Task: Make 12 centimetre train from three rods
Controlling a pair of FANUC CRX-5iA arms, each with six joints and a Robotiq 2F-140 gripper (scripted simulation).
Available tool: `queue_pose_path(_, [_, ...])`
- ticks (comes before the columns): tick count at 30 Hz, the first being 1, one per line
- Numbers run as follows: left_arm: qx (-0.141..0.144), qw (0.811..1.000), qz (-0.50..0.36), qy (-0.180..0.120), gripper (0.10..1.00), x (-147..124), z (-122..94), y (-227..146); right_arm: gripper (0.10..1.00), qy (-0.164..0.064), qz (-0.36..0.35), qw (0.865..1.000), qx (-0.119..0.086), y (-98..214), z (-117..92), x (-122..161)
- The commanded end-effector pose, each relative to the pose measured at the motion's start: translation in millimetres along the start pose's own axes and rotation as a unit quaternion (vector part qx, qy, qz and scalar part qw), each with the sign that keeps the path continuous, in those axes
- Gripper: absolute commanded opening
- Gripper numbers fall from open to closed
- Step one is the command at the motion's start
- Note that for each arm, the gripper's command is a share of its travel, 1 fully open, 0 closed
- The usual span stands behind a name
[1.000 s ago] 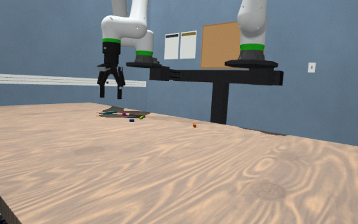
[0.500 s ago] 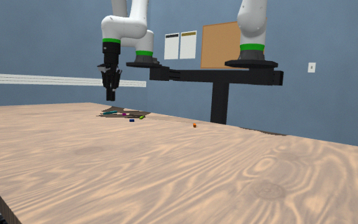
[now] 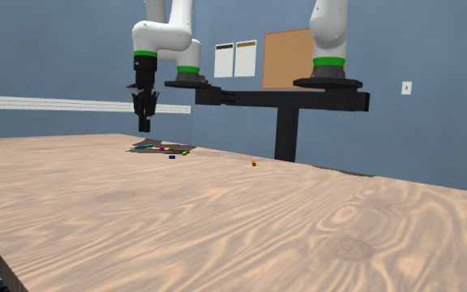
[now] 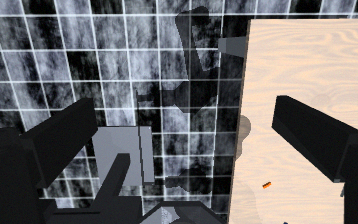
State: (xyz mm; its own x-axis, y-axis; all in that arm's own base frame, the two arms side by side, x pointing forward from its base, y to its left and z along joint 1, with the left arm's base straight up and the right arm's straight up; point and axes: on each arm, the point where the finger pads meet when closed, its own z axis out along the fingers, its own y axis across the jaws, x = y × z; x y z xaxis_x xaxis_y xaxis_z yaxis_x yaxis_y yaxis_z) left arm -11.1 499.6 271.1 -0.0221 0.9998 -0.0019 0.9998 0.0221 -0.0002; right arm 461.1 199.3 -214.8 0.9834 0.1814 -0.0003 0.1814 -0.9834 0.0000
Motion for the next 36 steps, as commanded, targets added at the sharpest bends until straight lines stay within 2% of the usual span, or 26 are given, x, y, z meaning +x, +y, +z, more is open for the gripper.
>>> queue_pose_path(1, [0.0,1.0,0.0,0.001,1.0,0.3,-0.9,0.1,0.231,0.001,0.0,1.0,0.0,-0.3,0.7,0.8])
queue_pose_path(36, [0.0,1.0,0.0,0.001,1.0,0.3,-0.9,0.1,0.231,0.001,0.0,1.0,0.0,-0.3,42.7,1.0])
